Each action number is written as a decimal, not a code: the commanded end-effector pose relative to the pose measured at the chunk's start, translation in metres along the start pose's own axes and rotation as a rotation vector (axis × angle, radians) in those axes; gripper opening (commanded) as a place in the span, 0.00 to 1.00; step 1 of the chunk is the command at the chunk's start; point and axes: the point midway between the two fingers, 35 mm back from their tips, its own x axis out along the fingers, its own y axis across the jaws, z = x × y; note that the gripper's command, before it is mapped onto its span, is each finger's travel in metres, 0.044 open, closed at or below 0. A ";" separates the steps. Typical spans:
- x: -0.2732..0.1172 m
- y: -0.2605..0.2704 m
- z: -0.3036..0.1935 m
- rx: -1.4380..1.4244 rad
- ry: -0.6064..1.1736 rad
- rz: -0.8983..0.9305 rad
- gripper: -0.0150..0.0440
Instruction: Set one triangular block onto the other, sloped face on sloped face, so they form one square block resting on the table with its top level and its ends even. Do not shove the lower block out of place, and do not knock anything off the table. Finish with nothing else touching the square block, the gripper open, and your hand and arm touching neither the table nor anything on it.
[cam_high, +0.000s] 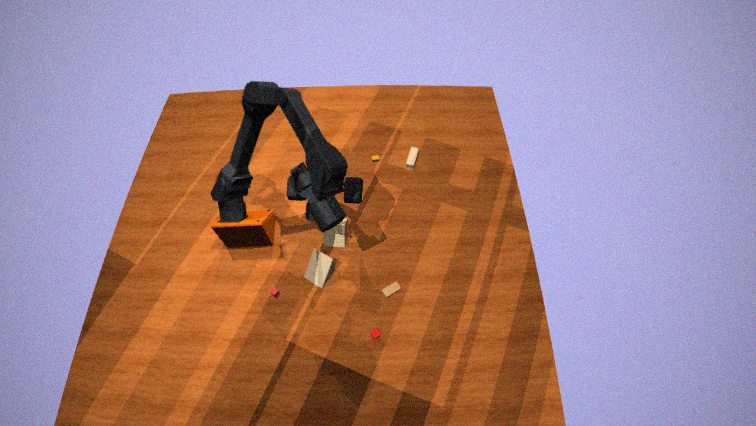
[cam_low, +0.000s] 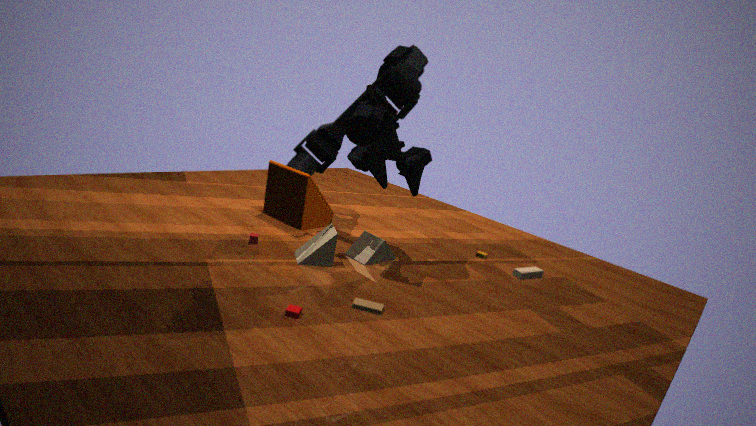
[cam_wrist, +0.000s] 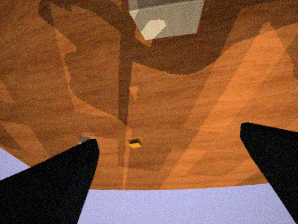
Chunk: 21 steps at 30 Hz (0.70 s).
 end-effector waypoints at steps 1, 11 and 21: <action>-0.001 0.001 0.007 -0.179 0.005 -0.007 1.00; -0.005 0.006 0.040 -1.092 0.032 -0.008 1.00; -0.008 0.006 0.072 -1.949 0.065 0.020 1.00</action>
